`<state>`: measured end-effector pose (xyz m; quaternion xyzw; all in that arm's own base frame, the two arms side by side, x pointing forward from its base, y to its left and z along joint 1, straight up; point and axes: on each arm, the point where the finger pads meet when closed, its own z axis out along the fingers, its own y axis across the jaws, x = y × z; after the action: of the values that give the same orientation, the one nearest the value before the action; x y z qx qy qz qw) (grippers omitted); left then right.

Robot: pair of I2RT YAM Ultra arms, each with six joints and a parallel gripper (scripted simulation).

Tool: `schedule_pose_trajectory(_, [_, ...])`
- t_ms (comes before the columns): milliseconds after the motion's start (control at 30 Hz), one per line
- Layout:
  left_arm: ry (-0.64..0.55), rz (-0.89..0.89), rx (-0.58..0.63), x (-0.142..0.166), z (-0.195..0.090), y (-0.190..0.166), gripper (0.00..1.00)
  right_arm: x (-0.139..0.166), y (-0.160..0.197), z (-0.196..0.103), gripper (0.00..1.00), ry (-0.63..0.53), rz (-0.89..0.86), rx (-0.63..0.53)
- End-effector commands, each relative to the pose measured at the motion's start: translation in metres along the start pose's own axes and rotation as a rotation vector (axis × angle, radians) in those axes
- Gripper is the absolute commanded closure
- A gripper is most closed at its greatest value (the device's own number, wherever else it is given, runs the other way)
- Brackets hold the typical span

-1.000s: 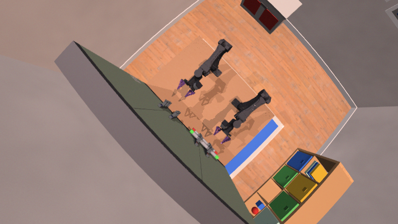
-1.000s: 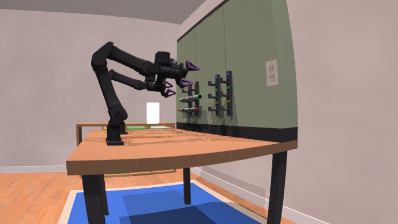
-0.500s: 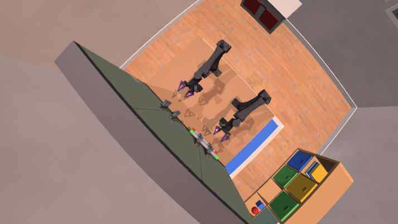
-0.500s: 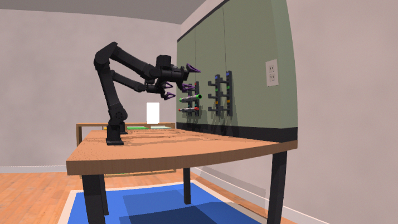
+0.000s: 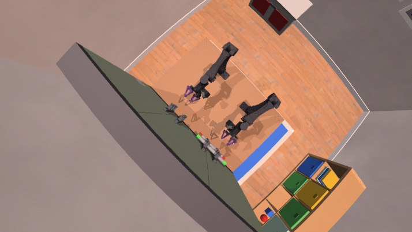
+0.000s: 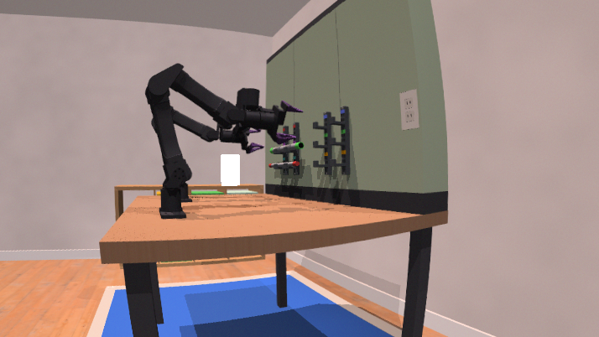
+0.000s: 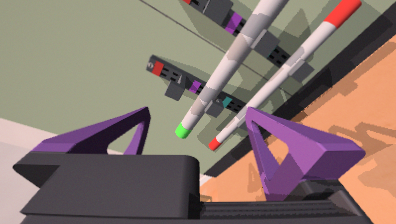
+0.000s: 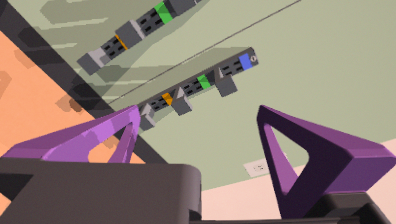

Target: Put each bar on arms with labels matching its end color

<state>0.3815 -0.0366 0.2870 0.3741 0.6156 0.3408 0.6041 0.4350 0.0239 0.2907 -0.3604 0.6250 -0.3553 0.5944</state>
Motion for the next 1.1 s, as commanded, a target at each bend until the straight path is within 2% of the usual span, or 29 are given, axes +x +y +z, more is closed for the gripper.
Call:
schedule_pose_trajectory(0, [-0.025, 0.068, -0.036, -0.007, 0.002, 0.003, 0.00, -0.003, -0.001, 0.003, 0.00, -0.014, -0.065, 0.031])
schedule_pose_trajectory(1067, [-0.030, 0.428, -0.032, -0.001, 0.004, -0.035, 0.00, 0.006, 0.034, 0.023, 0.00, -0.006, -0.425, 0.040])
